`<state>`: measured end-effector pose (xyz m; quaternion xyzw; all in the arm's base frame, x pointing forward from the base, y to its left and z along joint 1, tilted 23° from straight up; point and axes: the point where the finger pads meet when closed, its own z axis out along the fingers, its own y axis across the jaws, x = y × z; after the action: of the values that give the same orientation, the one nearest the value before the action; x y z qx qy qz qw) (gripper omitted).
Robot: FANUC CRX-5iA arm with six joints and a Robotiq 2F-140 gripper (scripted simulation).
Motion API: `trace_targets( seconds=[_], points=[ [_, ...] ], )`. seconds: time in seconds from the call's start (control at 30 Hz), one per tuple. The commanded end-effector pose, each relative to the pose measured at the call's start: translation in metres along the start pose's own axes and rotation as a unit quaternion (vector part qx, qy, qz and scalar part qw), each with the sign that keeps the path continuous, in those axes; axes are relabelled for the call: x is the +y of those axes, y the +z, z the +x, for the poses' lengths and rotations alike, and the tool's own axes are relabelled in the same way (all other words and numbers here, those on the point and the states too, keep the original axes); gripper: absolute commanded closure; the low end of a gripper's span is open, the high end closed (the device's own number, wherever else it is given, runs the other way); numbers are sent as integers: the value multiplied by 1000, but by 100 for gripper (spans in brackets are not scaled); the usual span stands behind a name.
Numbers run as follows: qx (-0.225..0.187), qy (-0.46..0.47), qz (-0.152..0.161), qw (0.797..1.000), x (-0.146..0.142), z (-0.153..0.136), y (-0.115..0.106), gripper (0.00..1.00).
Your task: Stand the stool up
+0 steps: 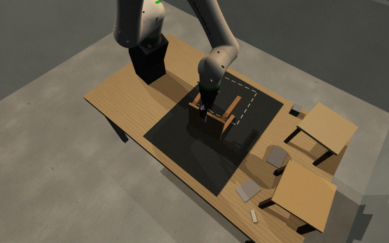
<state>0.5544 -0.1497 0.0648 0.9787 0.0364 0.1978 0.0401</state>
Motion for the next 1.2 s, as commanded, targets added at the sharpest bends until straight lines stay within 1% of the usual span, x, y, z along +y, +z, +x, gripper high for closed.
trace_targets(
  seconds=[0.0, 0.27, 0.3, 1.17],
  points=[
    [1, 0, 0, 1000, 0, 1, 3, 67],
    [1, 0, 0, 1000, 0, 1, 4, 67],
    [1, 0, 0, 1000, 0, 1, 4, 90],
    [1, 0, 0, 1000, 0, 1, 4, 90]
  ],
)
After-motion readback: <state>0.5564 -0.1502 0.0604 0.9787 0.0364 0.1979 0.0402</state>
